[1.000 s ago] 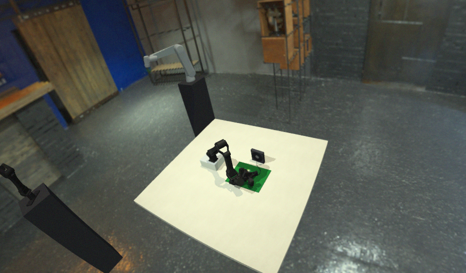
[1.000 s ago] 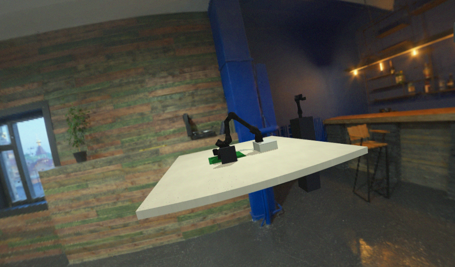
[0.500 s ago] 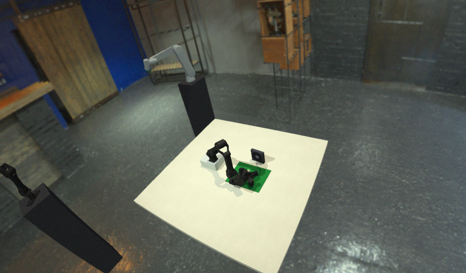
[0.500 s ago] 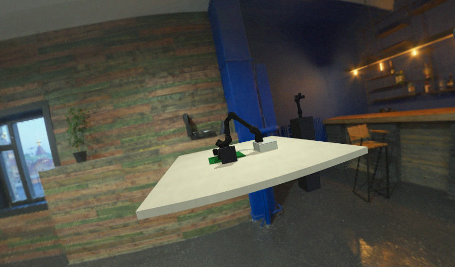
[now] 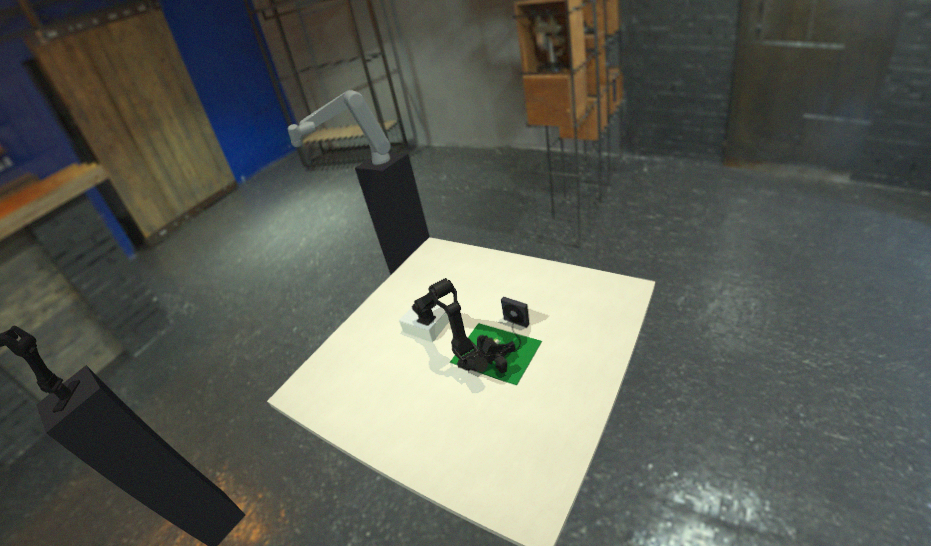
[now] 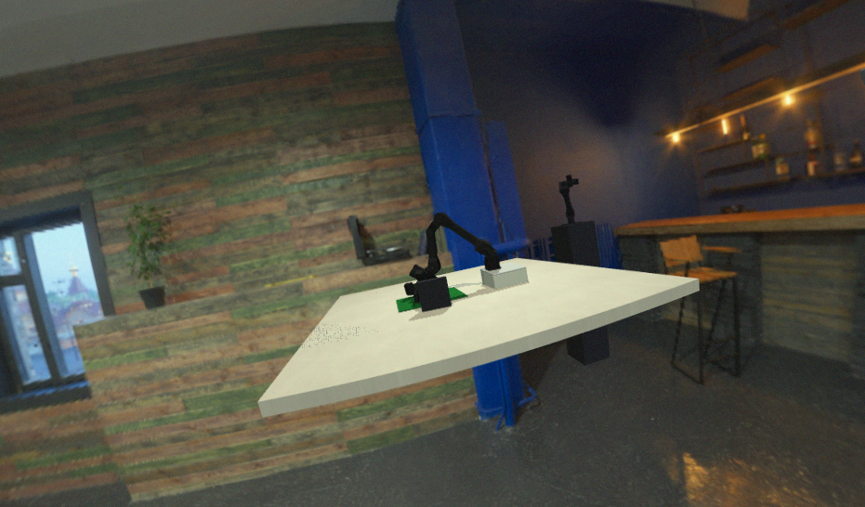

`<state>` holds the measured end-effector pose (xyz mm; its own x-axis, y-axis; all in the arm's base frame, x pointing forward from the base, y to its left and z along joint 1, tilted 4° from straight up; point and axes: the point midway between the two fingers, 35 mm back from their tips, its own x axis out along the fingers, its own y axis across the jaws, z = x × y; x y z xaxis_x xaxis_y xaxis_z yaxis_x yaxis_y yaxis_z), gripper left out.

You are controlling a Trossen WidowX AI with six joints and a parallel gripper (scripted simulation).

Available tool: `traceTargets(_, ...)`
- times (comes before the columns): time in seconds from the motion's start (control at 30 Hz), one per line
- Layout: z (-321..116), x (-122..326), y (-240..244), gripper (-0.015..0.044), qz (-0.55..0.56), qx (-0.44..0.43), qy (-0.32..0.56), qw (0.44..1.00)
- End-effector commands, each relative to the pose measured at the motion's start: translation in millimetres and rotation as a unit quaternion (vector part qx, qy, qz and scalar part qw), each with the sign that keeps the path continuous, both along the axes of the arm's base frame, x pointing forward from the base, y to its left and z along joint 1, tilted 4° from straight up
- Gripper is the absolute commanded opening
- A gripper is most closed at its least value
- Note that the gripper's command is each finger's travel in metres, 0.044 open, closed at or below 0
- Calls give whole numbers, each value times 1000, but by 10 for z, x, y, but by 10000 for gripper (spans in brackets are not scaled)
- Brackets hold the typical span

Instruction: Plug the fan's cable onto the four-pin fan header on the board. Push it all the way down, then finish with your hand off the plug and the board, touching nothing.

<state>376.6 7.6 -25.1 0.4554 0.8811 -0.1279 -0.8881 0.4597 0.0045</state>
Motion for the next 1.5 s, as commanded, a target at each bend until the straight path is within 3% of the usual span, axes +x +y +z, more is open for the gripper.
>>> traceTargets(0.0, 0, -2, 1, 0, 0, 0, 1, 1000)
traceTargets(0.1, 0, -2, 1, 0, 0, 0, 1, 1000)
traceTargets(0.3, 0, 0, 0, 140, 0, 0, 0, 1000)
traceTargets(1.47, -81, -19, -157, 140, -7, -13, 6, 1000)
